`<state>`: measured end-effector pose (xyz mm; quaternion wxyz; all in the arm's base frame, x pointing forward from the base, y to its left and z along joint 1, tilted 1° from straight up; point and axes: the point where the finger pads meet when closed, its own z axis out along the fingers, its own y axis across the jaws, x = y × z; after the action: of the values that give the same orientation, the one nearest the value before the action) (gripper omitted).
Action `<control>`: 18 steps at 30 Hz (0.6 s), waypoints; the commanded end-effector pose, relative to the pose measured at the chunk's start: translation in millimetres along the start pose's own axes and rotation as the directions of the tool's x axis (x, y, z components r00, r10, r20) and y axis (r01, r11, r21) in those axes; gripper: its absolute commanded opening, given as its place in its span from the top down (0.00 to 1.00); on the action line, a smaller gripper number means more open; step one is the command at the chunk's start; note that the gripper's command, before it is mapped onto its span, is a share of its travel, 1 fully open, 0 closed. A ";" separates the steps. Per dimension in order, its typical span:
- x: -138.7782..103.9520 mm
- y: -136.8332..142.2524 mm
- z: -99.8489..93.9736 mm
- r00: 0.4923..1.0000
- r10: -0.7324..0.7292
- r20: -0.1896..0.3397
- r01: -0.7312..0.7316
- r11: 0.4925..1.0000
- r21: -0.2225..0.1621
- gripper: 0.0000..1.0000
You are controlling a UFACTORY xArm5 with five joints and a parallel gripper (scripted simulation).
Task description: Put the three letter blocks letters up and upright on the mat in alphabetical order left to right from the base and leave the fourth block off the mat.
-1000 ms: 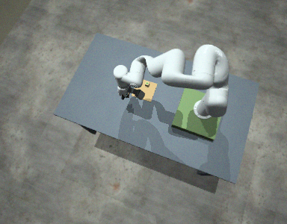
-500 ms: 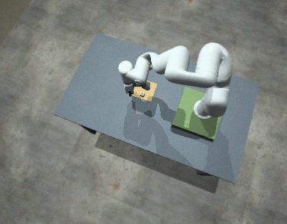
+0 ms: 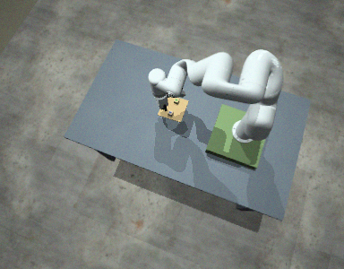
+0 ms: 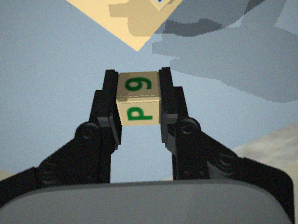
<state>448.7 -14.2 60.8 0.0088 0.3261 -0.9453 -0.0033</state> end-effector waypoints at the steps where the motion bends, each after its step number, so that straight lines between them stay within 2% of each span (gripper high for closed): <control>1: 9.2 -3.1 -1.5 0.992 -0.129 0.005 0.129 0.992 0.005 0.79; 8: 23.2 -5.5 -1.2 0.957 -0.292 0.004 0.292 0.957 0.005 0.79; 15: 38.2 -7.5 -0.8 0.889 -0.457 0.003 0.457 0.889 0.006 0.79; 17: 38.2 -7.5 -0.8 0.889 -0.457 0.003 0.457 0.889 0.006 0.79; 18: 41.7 -7.9 -0.7 0.869 -0.495 0.003 0.495 0.869 0.006 0.79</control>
<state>424.1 -41.1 60.7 0.0076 0.5196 -0.8544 -0.0057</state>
